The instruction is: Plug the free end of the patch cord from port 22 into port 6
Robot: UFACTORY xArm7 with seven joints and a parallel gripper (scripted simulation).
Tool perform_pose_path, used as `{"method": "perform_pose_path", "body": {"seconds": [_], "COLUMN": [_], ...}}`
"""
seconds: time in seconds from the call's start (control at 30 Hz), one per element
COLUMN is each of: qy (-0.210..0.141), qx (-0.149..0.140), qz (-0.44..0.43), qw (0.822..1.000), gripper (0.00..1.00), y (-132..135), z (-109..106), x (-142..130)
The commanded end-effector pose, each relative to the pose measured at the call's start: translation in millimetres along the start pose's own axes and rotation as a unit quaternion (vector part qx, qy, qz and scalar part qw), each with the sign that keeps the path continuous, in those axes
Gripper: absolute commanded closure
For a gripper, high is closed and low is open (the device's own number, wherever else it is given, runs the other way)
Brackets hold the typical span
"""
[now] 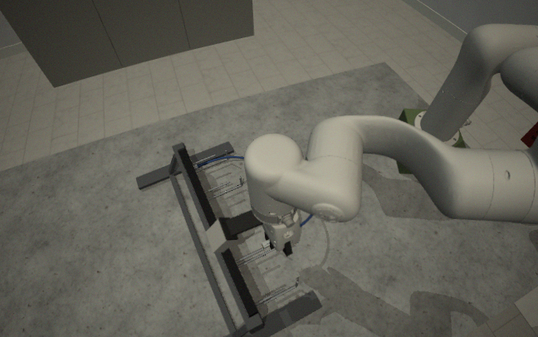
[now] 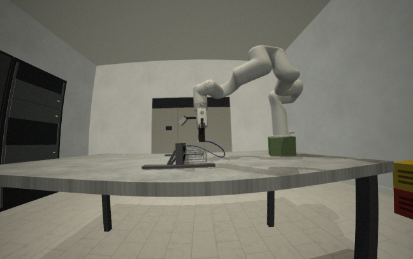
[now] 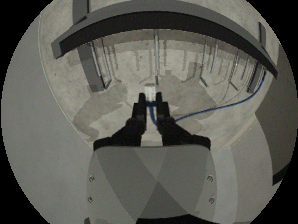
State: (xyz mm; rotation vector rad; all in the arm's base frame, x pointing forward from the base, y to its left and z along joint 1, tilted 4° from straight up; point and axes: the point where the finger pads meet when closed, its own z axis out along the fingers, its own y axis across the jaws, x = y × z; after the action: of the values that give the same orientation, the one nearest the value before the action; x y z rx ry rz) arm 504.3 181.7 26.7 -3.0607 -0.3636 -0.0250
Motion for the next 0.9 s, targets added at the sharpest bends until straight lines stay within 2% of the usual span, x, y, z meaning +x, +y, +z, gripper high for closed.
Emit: {"method": "perform_pose_path", "body": {"seconds": [0.0, 0.87], "qy": [0.002, 0.002], "qx": [0.0, 0.002], "qz": [0.001, 0.001], "qw": [1.0, 1.0], "gripper": [1.0, 1.0], "y": [0.3, 0.1], "z": [-2.2, 2.8], "x": [1.4, 7.4]}}
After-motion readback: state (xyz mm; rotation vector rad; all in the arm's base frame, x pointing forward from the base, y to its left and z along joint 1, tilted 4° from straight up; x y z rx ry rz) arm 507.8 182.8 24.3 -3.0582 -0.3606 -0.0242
